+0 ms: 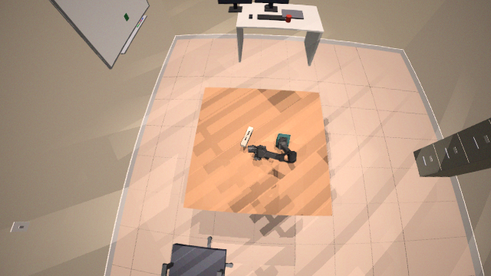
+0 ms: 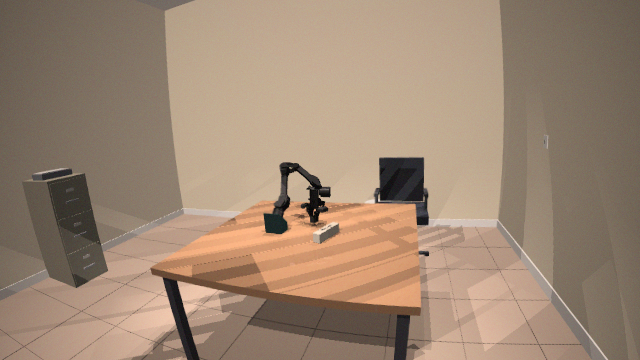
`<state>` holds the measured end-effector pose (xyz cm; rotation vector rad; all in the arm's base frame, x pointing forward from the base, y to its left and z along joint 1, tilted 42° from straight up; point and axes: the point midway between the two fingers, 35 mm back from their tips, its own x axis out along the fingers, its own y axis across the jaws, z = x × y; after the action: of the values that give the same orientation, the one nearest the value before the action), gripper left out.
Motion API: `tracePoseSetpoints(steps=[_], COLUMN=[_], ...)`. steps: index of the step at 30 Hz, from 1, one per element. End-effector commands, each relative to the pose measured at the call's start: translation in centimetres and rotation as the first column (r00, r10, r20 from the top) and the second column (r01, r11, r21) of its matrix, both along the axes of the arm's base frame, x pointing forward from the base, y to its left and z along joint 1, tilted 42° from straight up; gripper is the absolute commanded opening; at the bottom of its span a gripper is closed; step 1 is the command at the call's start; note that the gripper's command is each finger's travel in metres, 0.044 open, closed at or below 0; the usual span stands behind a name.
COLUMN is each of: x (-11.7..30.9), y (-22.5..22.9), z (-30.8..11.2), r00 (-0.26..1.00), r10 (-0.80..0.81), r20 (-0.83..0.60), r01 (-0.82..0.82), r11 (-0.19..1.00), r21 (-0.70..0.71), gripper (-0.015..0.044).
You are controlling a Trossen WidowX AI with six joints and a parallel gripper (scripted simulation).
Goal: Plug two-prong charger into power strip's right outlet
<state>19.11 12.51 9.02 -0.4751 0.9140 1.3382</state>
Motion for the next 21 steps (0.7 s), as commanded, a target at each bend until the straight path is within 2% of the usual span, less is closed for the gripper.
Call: tracePoseSetpoints(steps=[1, 11, 21], x=[0.1, 0.1, 0.9], y=[-0.9, -2.4, -3.3], z=[1.0, 1.8, 0.4], r00=[1.0, 1.0, 0.985], r10=[0.0, -0.015, -0.137], r20=[0.011, -0.002, -0.107], r01=[0.0, 0.015, 0.137], r11=[1.0, 1.0, 0.991], r21=[0.003, 0.004, -0.01], gripper=[0.0, 0.0, 0.0])
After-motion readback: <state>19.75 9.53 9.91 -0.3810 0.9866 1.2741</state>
